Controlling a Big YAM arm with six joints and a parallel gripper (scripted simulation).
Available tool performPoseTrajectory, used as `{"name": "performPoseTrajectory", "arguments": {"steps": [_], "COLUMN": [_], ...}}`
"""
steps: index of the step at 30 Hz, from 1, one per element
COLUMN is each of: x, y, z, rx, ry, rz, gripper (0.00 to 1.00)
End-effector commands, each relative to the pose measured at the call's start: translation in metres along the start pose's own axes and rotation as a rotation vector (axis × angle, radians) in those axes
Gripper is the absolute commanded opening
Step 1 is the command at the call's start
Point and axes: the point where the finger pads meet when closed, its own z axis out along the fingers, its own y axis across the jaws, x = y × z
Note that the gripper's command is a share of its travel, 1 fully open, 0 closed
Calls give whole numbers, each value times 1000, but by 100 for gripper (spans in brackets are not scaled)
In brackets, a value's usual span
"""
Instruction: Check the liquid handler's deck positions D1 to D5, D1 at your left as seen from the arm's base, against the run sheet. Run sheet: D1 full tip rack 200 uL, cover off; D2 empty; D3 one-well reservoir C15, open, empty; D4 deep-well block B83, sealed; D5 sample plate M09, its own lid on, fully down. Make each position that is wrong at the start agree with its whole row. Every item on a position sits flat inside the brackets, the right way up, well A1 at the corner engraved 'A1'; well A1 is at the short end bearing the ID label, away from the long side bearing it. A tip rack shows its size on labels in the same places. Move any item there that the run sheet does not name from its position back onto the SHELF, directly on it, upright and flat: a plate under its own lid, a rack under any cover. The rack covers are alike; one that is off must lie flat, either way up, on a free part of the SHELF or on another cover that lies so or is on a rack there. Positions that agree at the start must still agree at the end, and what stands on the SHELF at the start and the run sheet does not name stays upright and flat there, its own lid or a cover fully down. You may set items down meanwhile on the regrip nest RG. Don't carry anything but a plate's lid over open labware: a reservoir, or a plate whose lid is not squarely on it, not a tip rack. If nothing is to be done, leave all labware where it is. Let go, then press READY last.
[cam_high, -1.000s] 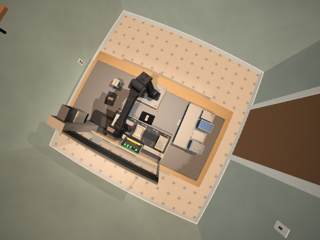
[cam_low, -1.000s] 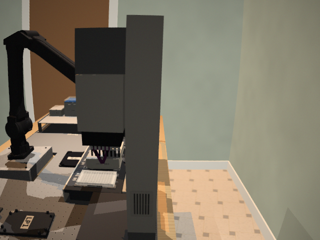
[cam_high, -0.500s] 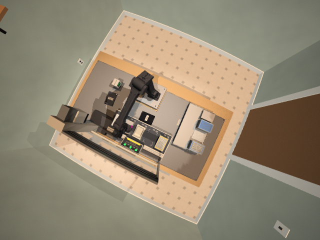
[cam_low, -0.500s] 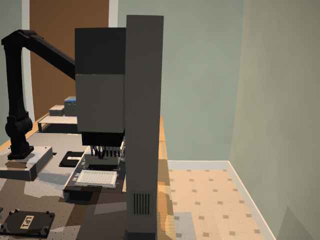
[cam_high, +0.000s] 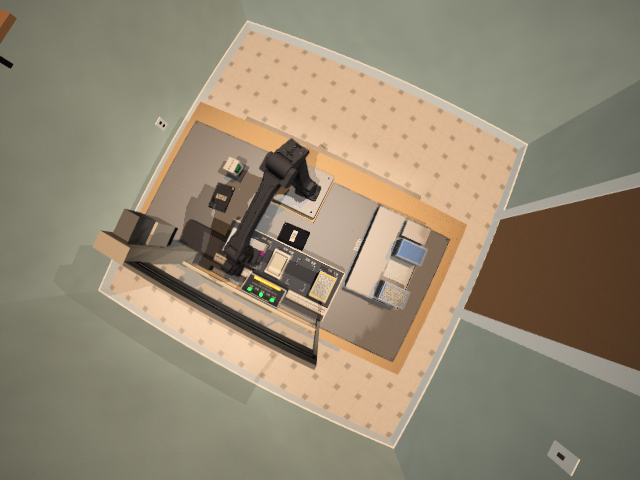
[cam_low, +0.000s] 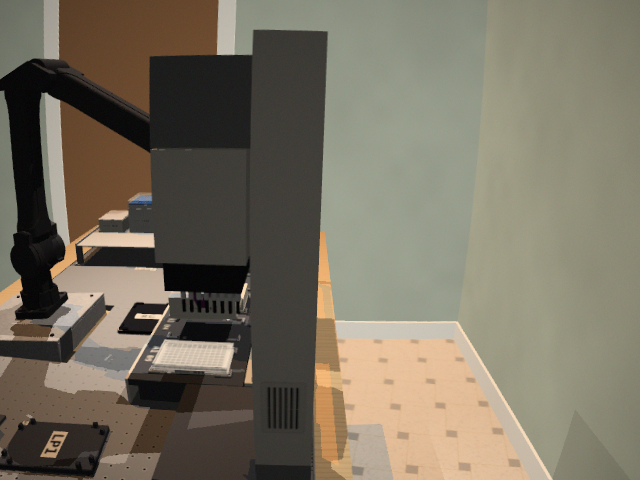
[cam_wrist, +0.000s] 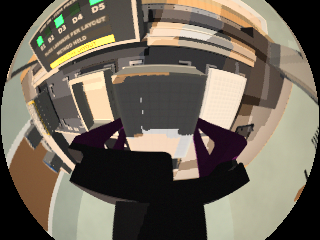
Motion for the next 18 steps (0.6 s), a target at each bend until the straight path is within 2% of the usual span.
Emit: {"name": "performPoseTrajectory", "arguments": {"steps": [1, 5, 9, 11, 12, 15, 18], "x": [-25, -25, -24, -24, -25, -24, -23], "y": [-8, -7, -7, -7, -7, -7, -7], "z": [-44, -47, -58, -58, -45, -63, -70], "rx": [17, 15, 17, 17, 10, 16, 17], "ry": [-90, -80, -90, -90, -58, -86, -91], "rz": [8, 8, 8, 8, 8, 8, 8], "gripper": [0, 0, 0, 0, 0, 0, 0]}}
